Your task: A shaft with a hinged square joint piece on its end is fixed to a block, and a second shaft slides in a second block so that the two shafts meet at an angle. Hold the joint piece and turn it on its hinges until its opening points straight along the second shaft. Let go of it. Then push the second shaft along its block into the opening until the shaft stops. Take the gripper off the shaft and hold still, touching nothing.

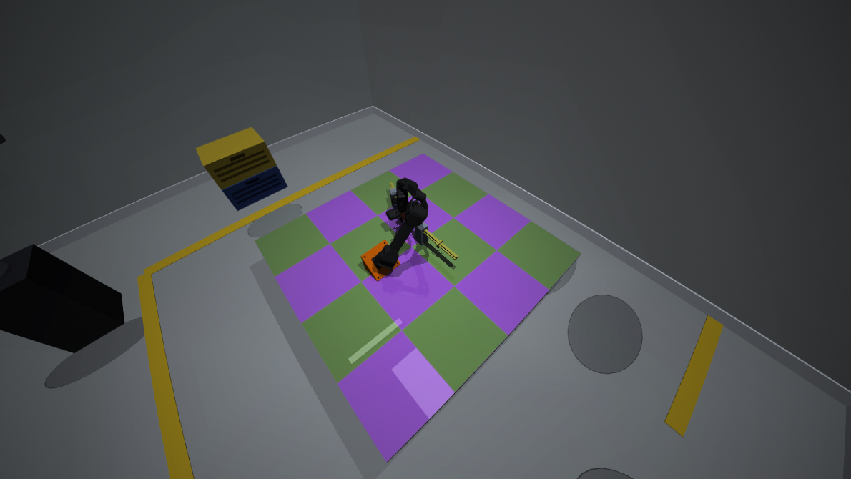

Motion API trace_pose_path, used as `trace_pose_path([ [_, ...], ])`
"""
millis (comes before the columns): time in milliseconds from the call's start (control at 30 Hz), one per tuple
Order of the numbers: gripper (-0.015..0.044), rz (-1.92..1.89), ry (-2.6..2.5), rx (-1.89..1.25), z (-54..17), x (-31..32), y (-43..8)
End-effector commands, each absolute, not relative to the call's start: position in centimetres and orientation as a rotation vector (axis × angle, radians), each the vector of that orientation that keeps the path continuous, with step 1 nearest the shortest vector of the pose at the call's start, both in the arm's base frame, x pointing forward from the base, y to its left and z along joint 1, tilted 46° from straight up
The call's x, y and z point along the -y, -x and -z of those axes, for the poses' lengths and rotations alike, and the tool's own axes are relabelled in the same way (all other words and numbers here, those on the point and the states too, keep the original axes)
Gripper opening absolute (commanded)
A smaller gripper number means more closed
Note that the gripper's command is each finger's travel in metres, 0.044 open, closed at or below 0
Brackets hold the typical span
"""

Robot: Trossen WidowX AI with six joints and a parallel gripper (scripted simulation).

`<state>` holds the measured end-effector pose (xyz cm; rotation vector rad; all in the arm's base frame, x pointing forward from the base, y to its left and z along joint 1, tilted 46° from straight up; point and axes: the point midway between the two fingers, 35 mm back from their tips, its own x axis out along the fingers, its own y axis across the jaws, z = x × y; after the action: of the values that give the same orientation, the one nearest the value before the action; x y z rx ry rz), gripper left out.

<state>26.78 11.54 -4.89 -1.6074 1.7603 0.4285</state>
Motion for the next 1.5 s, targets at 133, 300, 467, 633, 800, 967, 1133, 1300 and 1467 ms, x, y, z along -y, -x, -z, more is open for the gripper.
trace_pose_path([
  [133, 0.0, -0.581, 1.68, -1.732, 4.93, -11.33, -27.4],
  [300, 0.0, -0.671, 1.717, -1.714, 4.98, -11.23, -27.77],
  [467, 0.0, -0.692, 1.726, -1.709, 4.99, -11.21, -27.84],
  [633, 0.0, -0.696, 1.73, -1.707, 4.99, -11.22, -27.84],
  [800, 0.0, -0.684, 1.73, -1.712, 4.95, -11.25, -27.8],
  [967, 0.0, -0.684, 1.73, -1.712, 4.95, -11.25, -27.8],
  [1133, 0.0131, -0.684, 1.73, -1.712, 4.95, -11.25, -27.8],
  [1300, 0.0199, -0.684, 1.73, -1.712, 4.95, -11.25, -27.8],
  [1467, 0.0331, -0.684, 1.73, -1.712, 4.95, -11.25, -27.8],
])
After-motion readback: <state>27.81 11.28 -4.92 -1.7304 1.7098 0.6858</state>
